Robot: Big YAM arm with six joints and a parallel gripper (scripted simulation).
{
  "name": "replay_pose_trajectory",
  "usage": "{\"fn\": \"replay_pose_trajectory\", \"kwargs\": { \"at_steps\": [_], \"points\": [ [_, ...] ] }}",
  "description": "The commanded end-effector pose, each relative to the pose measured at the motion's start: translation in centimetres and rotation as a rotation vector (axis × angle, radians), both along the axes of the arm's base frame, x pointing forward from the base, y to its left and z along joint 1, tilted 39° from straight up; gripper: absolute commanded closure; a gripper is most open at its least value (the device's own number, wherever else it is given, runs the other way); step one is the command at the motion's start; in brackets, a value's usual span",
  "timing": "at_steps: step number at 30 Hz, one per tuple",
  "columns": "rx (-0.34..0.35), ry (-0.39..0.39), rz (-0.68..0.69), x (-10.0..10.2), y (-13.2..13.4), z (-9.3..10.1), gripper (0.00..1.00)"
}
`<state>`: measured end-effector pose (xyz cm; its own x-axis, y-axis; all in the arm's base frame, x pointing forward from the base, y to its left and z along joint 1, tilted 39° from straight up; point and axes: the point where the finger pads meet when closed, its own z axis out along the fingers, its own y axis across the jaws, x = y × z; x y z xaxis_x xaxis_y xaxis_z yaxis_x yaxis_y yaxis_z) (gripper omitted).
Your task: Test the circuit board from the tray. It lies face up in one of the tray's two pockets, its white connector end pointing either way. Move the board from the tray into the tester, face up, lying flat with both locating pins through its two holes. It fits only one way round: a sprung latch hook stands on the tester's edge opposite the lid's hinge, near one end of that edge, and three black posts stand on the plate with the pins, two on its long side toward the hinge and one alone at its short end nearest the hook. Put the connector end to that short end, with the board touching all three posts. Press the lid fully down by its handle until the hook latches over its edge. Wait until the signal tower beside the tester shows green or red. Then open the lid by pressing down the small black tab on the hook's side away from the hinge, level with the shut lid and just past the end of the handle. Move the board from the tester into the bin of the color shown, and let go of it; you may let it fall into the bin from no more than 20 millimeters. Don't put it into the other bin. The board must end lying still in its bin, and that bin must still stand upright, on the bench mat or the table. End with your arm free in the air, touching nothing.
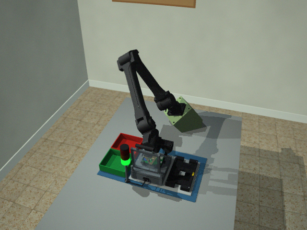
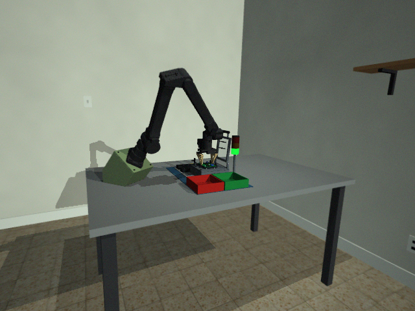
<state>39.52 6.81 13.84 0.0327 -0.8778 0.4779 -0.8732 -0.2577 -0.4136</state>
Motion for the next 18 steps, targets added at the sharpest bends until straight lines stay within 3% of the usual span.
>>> {"fn": "replay_pose_trajectory", "kwargs": {
  "at_steps": [1, 18],
  "points": [
    [0.011, -0.014, 0.010, 0.5, 1.2, 1.1, 0.28],
    [0.020, -0.032, 0.012, 0.1, 1.3, 2.1, 0.28]
  ]
}}
